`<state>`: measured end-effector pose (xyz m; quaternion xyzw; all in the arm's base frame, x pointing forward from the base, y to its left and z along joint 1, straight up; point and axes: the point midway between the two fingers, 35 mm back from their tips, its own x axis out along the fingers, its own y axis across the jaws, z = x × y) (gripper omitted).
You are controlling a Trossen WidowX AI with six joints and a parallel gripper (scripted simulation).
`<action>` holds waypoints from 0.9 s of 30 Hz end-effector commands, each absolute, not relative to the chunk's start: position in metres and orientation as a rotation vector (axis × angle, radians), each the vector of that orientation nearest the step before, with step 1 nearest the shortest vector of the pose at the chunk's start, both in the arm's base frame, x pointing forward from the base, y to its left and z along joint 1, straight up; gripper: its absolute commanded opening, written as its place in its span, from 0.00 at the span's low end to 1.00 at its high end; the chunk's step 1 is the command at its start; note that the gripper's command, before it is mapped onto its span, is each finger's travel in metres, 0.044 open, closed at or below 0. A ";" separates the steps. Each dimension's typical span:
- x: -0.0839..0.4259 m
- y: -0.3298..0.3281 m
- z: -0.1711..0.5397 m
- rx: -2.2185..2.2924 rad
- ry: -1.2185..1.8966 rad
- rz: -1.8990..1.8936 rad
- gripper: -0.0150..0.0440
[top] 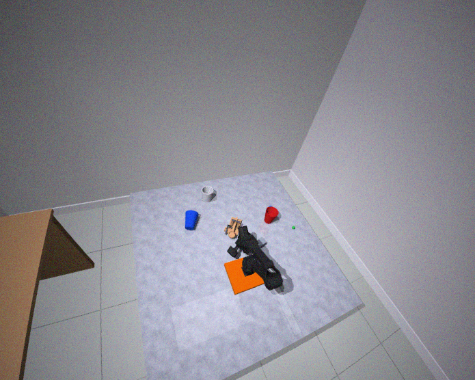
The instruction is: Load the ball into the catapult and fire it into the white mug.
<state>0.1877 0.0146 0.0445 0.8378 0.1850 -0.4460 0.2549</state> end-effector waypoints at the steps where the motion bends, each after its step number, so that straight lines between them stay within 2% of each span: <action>1: 0.188 0.014 0.045 2.270 0.505 -1.210 0.98; 2: 0.189 0.014 0.047 2.253 0.514 -1.208 1.00; 27: 0.261 -0.009 0.125 1.445 0.939 -0.991 1.00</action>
